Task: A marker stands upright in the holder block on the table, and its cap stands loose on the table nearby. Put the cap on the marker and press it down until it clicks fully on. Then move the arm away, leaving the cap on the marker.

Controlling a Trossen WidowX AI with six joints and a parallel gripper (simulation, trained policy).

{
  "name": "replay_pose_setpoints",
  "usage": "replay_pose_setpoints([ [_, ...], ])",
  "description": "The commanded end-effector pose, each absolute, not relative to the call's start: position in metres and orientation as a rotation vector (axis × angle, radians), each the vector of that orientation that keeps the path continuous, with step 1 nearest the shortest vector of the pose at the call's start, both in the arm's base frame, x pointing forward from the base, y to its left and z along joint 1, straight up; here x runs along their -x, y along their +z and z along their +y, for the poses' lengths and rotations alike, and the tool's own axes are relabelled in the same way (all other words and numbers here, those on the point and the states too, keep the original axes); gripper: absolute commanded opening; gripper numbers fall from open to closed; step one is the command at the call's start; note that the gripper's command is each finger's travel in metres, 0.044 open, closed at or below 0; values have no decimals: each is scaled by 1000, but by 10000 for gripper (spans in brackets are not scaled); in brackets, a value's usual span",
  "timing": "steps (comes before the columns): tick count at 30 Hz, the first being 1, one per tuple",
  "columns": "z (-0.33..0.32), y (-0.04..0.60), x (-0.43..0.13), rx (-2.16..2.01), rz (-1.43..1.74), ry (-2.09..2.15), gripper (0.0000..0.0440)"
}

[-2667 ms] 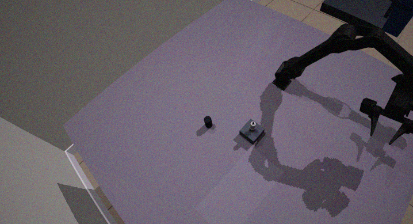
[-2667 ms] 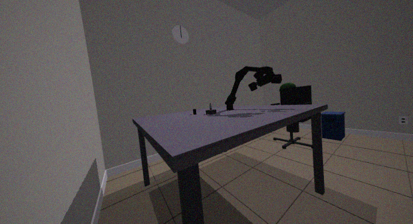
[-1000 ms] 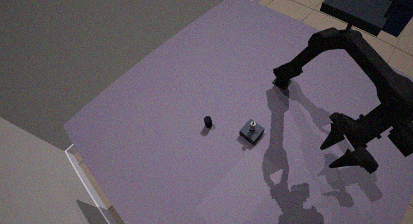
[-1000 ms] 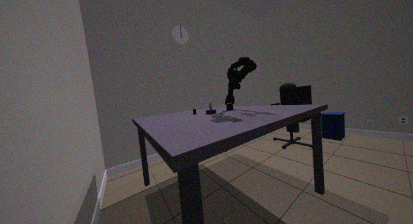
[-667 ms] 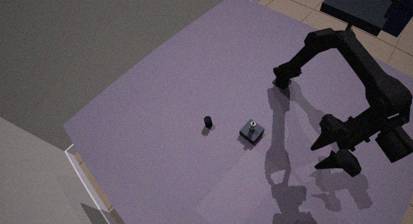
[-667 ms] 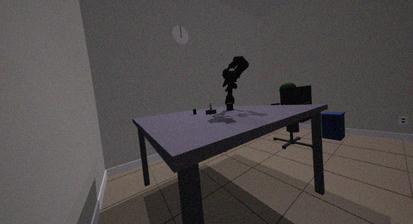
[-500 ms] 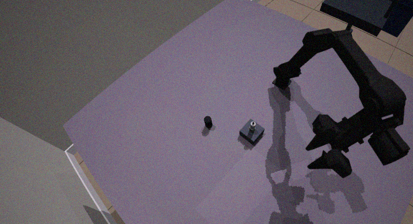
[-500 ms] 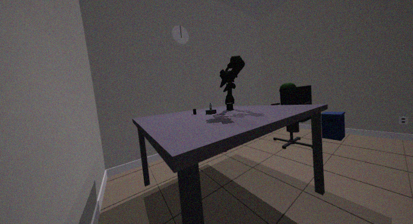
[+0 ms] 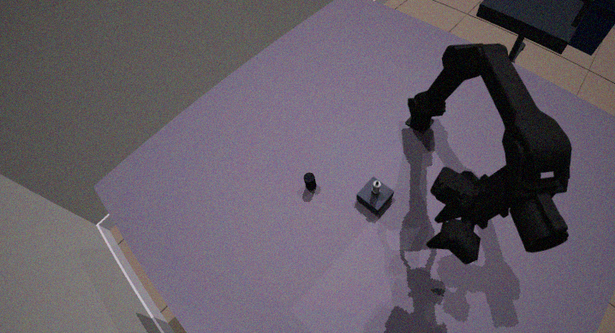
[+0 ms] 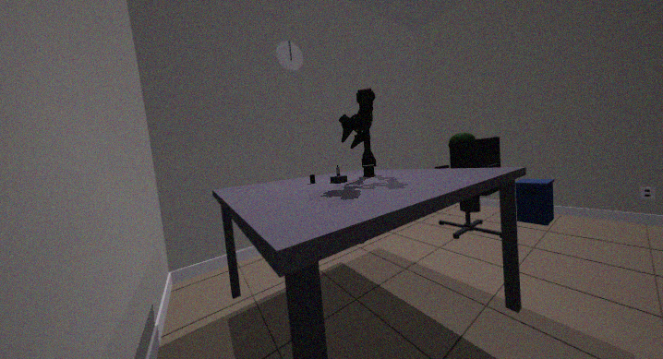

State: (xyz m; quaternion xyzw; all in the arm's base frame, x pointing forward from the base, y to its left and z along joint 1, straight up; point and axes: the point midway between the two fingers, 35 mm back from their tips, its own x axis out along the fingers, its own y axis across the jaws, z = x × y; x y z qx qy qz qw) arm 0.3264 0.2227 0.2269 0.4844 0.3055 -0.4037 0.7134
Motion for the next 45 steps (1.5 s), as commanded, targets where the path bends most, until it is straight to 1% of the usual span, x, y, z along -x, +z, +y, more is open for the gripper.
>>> replay_pose_setpoints([
  [1,215,229,-331,-1116,686,-925,329],
  [45,88,227,-384,-1554,693,-1339,327],
])
